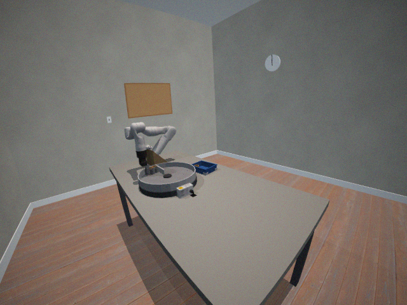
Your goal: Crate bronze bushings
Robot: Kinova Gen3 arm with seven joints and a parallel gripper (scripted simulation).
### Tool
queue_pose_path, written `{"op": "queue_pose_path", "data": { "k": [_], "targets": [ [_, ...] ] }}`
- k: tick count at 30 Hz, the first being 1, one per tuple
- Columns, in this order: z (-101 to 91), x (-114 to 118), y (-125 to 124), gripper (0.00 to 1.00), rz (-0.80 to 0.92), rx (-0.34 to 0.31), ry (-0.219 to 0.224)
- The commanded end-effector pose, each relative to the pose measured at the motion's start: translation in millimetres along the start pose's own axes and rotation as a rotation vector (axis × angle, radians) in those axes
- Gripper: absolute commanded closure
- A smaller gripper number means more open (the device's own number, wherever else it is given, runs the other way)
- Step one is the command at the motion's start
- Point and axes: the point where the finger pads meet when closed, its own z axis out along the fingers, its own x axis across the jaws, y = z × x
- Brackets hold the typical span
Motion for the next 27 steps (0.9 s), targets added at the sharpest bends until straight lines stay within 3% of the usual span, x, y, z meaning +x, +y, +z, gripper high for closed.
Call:
{"op": "queue_pose_path", "data": {
  "k": [1,27],
  "targets": [
    [0.5,-0.6,0.3,0.55,-0.012,0.0,0.001],
    [3.3,-1.9,-0.6,0.55,-0.047,0.007,0.0]
  ]
}}
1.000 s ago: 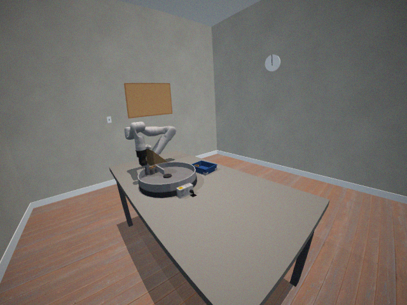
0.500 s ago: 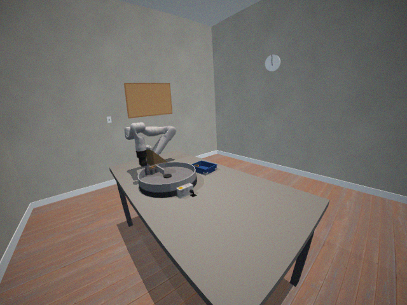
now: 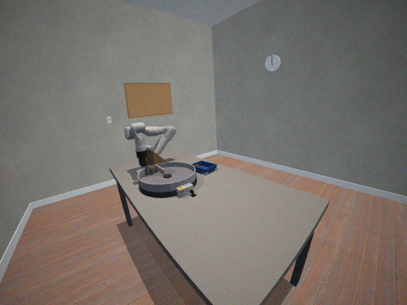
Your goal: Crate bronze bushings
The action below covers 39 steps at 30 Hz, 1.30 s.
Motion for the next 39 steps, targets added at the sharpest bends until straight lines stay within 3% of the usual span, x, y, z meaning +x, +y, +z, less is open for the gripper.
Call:
{"op": "queue_pose_path", "data": {
  "k": [1,18,19,39],
  "targets": [
    [1.1,-1.2,-0.2,0.55,-0.048,0.004,0.001],
    [1.1,-1.2,-0.2,0.55,-0.048,0.004,0.001],
    [-1.1,0.2,0.4,1.0,0.0,-0.002,0.001],
    [-1.3,1.8,0.3,1.0,0.0,-0.002,0.005]
  ]
}}
